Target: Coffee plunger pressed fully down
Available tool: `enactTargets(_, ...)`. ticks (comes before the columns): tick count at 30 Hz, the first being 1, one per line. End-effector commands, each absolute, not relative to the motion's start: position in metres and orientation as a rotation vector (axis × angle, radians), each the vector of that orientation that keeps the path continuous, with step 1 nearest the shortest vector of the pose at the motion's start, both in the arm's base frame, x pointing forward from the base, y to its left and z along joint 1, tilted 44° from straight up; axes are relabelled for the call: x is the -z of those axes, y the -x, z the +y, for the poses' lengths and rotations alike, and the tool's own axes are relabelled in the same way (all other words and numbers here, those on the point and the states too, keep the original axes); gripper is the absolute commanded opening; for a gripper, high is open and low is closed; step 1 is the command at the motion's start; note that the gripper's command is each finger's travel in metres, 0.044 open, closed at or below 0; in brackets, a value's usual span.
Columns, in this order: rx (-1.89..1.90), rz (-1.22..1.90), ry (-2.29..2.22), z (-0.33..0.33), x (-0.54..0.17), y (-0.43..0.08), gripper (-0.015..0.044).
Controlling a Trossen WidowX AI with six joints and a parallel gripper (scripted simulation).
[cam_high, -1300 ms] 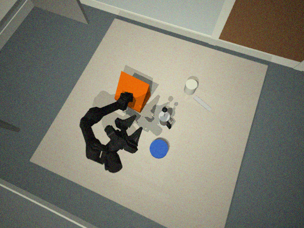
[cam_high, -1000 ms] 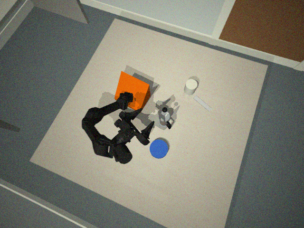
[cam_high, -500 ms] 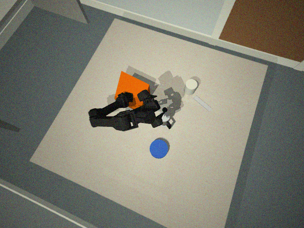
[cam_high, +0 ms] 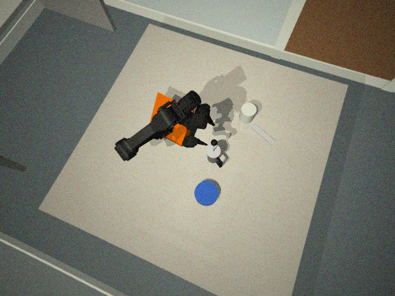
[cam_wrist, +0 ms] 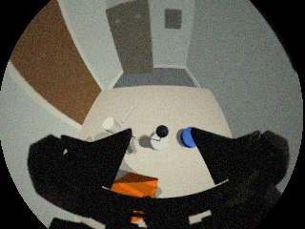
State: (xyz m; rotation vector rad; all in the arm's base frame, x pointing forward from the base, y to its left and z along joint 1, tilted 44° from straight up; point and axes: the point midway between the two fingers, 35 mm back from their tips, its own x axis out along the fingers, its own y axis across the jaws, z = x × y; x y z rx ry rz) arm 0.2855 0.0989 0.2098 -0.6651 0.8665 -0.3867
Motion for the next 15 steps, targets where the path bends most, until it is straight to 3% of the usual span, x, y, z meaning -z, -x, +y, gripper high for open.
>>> enactTargets(1,0.52,0.565,0.661,0.095,-0.193,-0.271,0.044)
enactTargets(15,0.522,0.564,0.66,0.075,-0.174,-0.268,0.044)
